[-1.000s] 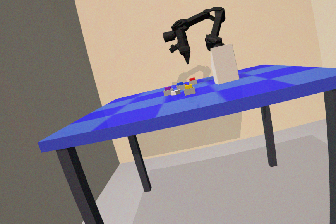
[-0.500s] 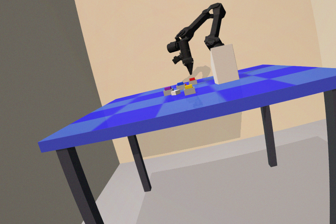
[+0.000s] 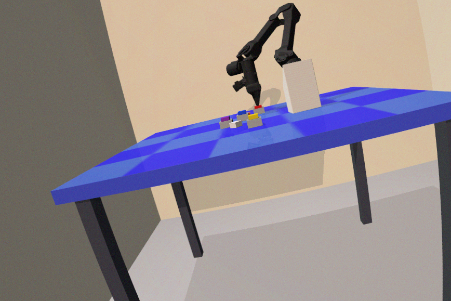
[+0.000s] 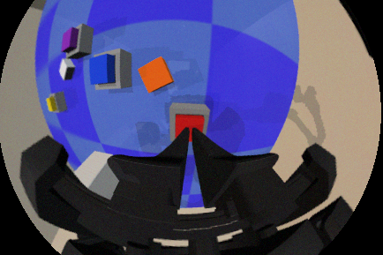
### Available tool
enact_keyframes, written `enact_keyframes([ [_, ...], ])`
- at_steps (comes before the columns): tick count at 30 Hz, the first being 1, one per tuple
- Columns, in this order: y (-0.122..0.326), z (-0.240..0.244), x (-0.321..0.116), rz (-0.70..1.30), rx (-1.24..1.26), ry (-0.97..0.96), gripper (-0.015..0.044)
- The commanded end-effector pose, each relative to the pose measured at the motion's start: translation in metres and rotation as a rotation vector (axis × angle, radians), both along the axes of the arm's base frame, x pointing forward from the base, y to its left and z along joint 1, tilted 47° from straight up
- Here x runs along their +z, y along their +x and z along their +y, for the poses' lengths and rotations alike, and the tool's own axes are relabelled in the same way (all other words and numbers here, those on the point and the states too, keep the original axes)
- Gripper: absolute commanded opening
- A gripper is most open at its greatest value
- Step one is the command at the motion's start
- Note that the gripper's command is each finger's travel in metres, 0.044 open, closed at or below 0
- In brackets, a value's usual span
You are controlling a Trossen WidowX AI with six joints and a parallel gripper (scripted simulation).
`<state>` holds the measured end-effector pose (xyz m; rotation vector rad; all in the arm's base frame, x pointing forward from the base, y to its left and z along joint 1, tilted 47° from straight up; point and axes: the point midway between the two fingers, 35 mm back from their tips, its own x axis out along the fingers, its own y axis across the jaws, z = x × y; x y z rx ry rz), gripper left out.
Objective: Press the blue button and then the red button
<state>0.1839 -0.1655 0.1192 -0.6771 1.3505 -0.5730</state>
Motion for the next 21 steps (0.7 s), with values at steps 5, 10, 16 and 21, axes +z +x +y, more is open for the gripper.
enact_keyframes([
  [5,0.000,-0.002,-0.003,0.005,0.006,0.003,0.0020],
  [10,0.000,-0.002,-0.003,0.005,0.006,0.003,0.0020],
  [16,0.000,-0.002,-0.003,0.005,0.006,0.003,0.0020],
  [21,-0.001,0.010,0.008,0.003,0.002,0.004,0.0020],
])
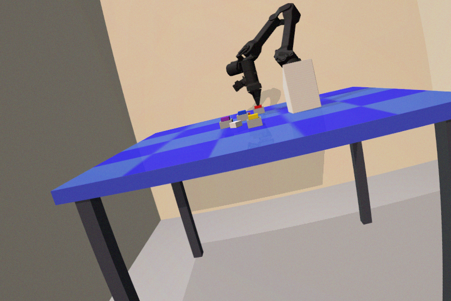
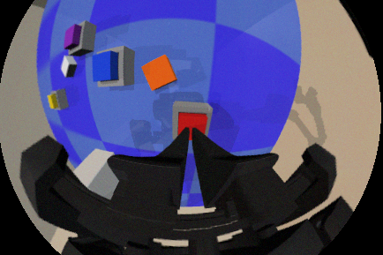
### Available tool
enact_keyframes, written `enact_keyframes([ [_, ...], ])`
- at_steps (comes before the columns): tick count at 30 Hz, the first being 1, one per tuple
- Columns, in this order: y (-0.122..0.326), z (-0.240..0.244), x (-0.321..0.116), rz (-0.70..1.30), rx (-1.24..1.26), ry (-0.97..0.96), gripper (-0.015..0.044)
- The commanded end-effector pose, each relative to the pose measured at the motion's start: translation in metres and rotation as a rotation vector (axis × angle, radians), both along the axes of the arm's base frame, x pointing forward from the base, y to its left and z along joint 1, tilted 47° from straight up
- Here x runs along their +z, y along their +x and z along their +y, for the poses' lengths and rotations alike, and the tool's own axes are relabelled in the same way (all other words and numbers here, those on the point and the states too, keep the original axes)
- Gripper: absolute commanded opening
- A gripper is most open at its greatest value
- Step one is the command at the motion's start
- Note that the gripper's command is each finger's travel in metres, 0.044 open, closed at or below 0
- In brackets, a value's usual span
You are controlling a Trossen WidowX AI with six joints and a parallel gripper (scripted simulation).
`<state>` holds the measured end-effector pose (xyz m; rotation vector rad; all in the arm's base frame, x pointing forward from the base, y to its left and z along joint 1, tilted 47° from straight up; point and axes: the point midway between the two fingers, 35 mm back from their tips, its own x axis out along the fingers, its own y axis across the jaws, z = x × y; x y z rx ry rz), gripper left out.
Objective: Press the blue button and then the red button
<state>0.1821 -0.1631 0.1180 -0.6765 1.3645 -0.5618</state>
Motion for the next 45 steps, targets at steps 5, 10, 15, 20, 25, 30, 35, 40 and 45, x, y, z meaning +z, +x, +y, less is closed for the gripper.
enact_keyframes([
  [5,-0.002,0.019,0.020,-0.009,0.004,-0.004,0.0020],
  [10,0.035,0.046,0.009,-0.010,0.034,0.060,0.0151],
  [15,0.079,0.098,-0.016,0.008,0.061,0.129,0.0283],
  [20,0.108,0.161,-0.050,0.038,0.073,0.164,0.0400],
  [25,0.115,0.227,-0.093,0.060,0.065,0.162,0.0400],
  [30,0.103,0.286,-0.141,0.053,0.035,0.124,0.0400],
  [35,0.071,0.335,-0.194,0.019,0.012,0.058,0.0400],
  [40,0.050,0.354,-0.221,-0.011,0.004,0.018,0.0400],
  [45,0.050,0.354,-0.221,-0.011,0.004,0.018,0.0400],
])
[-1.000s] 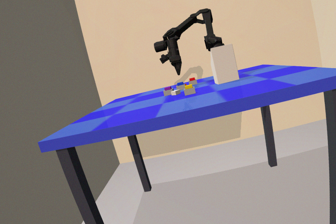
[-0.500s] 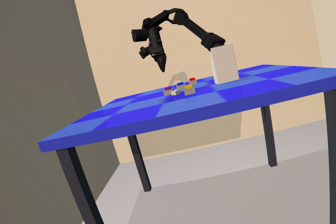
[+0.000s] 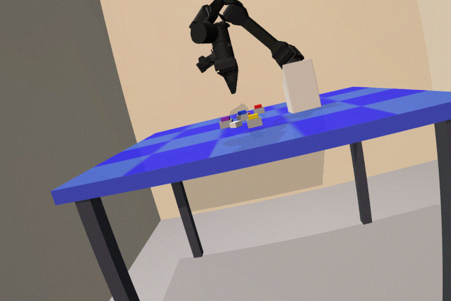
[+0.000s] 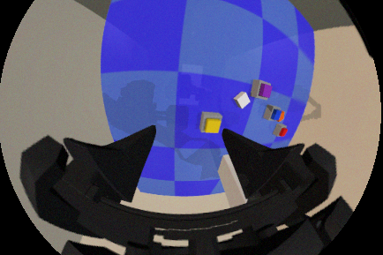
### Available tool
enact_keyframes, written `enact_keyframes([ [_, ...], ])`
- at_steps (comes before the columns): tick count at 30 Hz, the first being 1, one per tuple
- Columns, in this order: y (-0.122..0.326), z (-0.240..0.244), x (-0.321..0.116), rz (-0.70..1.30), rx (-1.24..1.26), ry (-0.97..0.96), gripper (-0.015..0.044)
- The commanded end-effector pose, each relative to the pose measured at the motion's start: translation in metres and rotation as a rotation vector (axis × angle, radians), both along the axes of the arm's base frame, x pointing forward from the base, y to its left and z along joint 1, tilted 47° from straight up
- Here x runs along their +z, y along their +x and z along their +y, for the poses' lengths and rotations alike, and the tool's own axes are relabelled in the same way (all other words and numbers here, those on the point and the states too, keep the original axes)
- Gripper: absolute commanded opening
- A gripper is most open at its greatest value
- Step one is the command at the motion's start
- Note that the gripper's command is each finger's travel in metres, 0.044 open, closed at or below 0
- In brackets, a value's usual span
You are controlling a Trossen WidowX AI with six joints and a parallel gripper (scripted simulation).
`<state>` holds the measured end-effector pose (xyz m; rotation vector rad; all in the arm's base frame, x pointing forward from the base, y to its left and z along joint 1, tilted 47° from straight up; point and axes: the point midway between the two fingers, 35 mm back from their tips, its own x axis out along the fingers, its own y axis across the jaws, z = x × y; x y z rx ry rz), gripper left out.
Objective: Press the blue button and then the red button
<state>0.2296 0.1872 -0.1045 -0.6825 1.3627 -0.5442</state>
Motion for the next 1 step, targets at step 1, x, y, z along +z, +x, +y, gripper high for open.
enact_keyframes([
  [1,0.0023,0.0034,0.0012,-0.014,-0.011,0.012,0.0400],
])
